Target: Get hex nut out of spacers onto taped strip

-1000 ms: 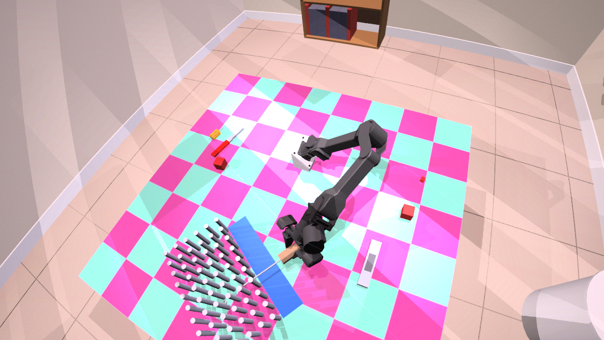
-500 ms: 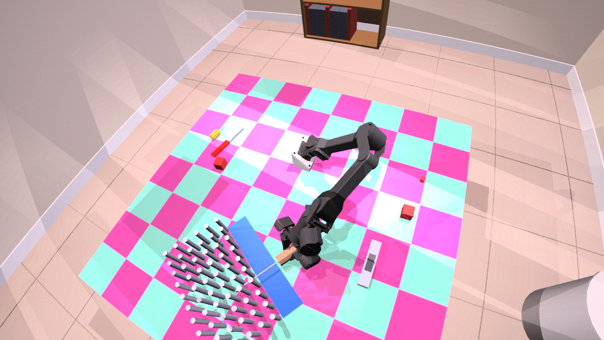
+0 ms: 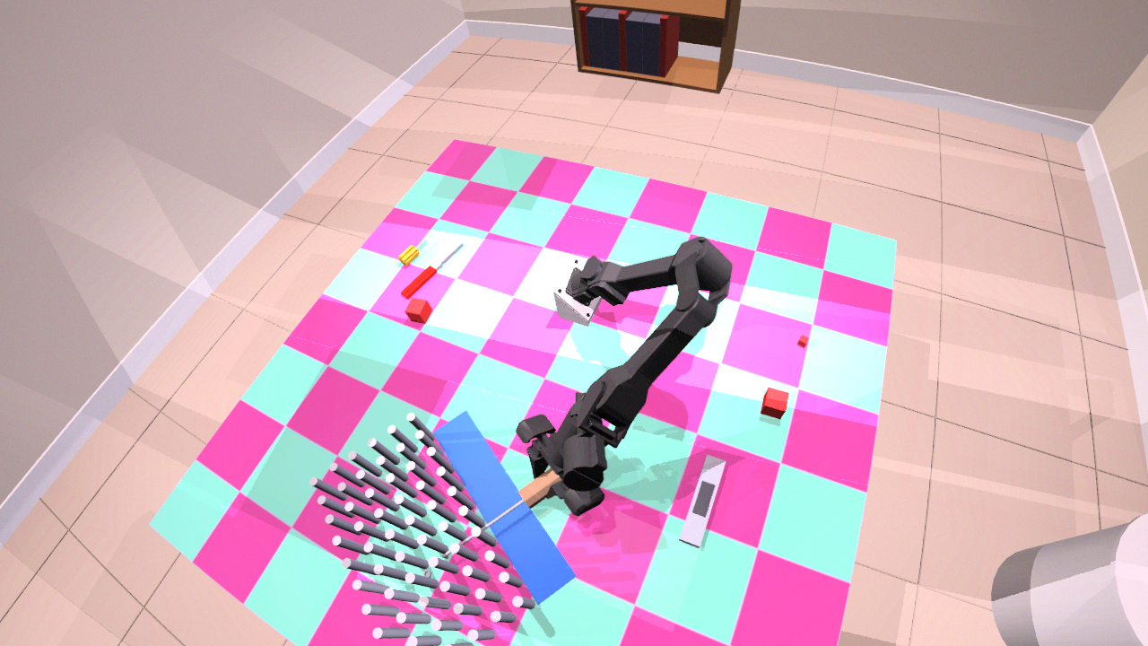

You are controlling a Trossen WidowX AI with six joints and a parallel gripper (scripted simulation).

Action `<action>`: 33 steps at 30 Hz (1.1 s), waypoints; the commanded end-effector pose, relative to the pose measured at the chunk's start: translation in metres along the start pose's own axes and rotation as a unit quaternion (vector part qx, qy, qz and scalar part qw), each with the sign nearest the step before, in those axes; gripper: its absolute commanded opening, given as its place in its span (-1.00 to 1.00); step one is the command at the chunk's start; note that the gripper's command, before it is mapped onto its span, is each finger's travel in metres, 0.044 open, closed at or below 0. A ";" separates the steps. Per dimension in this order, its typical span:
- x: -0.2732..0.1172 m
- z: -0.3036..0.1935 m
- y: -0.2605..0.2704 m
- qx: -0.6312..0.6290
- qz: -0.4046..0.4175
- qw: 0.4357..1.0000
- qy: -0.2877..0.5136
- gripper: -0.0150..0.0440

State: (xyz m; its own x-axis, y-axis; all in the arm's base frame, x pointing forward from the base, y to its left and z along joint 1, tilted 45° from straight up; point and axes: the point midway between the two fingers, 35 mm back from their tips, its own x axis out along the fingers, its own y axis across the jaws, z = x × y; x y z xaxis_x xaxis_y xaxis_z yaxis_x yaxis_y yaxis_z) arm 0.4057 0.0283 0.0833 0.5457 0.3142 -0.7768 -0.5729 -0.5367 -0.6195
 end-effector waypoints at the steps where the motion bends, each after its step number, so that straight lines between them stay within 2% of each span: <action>1: 0.001 -0.006 -0.002 -0.003 -0.004 1.000 0.003 -0.49; 33: 0.012 -0.024 -0.002 -0.003 -0.004 1.000 0.004 -0.49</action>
State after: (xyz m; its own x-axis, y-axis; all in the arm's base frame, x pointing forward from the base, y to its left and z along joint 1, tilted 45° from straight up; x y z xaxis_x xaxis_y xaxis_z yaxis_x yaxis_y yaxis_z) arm 0.4239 0.0177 0.0761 0.5465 0.3138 -0.7764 -0.5724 -0.5367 -0.6199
